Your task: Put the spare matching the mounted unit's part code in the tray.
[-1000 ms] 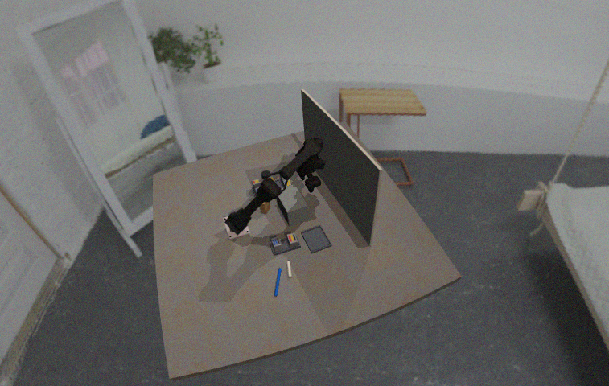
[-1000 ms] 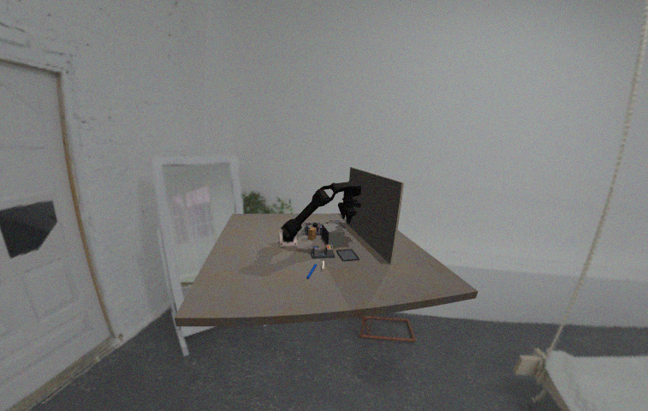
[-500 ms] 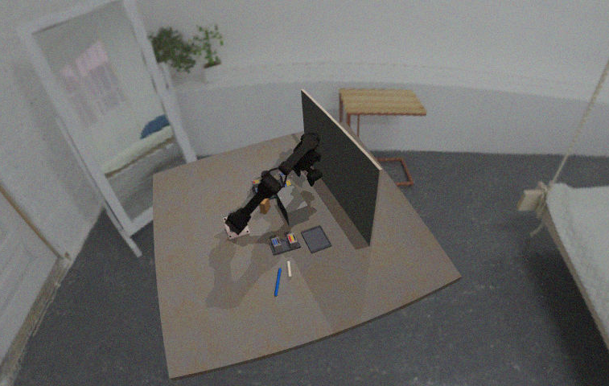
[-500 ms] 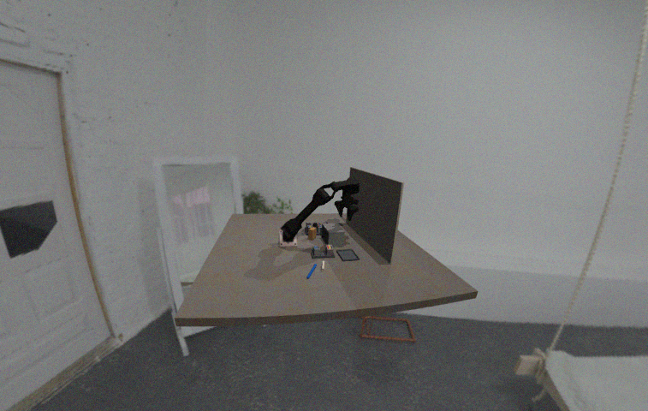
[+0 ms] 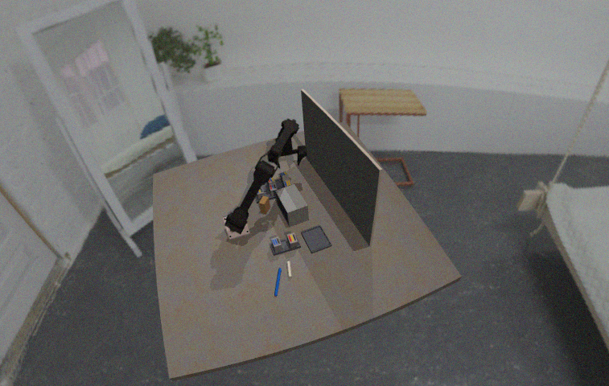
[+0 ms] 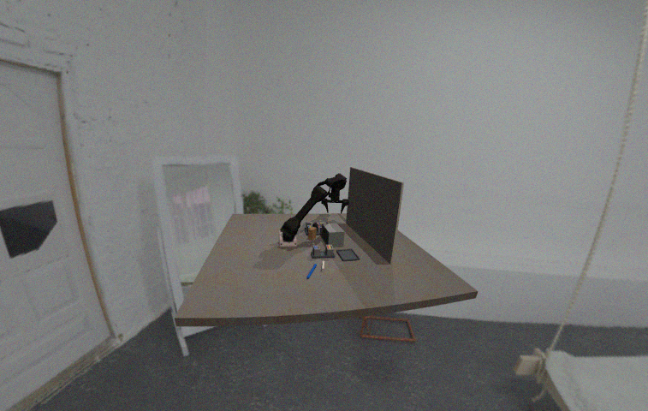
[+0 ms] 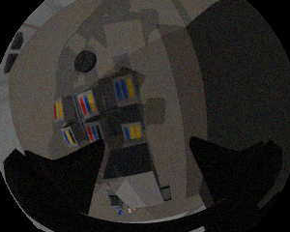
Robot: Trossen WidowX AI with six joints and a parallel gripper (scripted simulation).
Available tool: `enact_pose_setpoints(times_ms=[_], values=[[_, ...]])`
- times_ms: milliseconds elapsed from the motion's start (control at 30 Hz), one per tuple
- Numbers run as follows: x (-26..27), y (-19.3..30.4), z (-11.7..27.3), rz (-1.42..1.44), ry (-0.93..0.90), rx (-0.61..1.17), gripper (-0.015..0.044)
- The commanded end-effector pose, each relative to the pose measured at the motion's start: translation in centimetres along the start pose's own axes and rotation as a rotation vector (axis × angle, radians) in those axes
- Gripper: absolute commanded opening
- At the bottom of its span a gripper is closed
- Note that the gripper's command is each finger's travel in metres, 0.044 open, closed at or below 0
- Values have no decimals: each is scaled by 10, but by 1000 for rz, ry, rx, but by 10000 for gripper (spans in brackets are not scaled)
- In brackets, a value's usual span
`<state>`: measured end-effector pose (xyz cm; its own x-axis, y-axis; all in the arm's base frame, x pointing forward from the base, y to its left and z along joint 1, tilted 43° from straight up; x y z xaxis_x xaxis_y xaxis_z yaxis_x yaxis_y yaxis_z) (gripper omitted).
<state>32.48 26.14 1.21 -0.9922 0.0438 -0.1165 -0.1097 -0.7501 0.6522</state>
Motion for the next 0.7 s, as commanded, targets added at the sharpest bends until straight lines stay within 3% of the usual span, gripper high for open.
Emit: enact_pose_setpoints(times_ms=[0, 267, 433, 667], values=[[25, -39, -4, 320, 0, -3, 440], [25, -39, -4, 320, 0, -3, 440], [23, -42, -27, 273, -10, -5, 309], [23, -43, -43, 242, -16, -5, 300]])
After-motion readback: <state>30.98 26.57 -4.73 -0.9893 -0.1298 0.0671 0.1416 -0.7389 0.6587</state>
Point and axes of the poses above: the point midway between the two fingers, 35 mm back from their tips, its own z axis back along the fingers, its own x axis across the jaws, y = z × x, the point moved 4 cm from there along z, back along the fingers, and after that the axes turned 5 degrees about z, right-handed, at the moved point
